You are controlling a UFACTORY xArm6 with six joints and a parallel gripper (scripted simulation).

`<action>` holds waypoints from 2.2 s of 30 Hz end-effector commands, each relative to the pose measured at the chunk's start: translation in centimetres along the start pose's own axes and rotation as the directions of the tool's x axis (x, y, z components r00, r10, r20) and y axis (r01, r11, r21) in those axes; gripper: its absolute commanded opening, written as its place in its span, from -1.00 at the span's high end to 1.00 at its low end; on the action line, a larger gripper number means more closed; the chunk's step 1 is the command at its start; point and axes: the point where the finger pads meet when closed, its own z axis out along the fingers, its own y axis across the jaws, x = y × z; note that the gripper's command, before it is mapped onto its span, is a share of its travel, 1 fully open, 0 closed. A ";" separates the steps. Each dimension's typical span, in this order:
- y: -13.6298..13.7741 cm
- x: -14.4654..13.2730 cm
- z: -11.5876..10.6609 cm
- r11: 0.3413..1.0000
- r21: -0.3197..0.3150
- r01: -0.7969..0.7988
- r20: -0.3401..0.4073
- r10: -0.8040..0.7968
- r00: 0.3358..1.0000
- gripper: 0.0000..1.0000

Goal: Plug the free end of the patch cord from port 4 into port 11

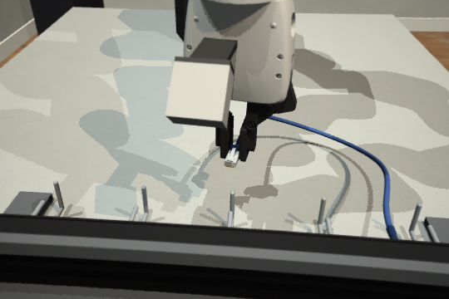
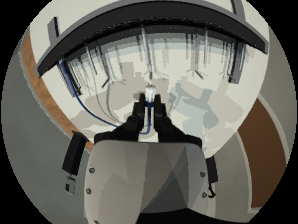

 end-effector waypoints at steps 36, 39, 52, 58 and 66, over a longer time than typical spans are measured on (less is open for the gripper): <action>-2.8 1.8 -0.5 0.986 -0.002 0.166 0.002 -0.166 0.986 1.00; -2.8 1.8 -0.5 0.986 -0.002 0.166 0.002 -0.166 0.986 1.00; -2.8 2.0 -0.3 0.986 -0.002 0.165 0.005 -0.165 0.986 1.00; -2.9 2.4 0.1 0.986 -0.002 0.165 0.009 -0.165 0.986 1.00; -3.0 3.2 0.7 0.986 -0.002 0.165 0.009 -0.165 0.986 1.00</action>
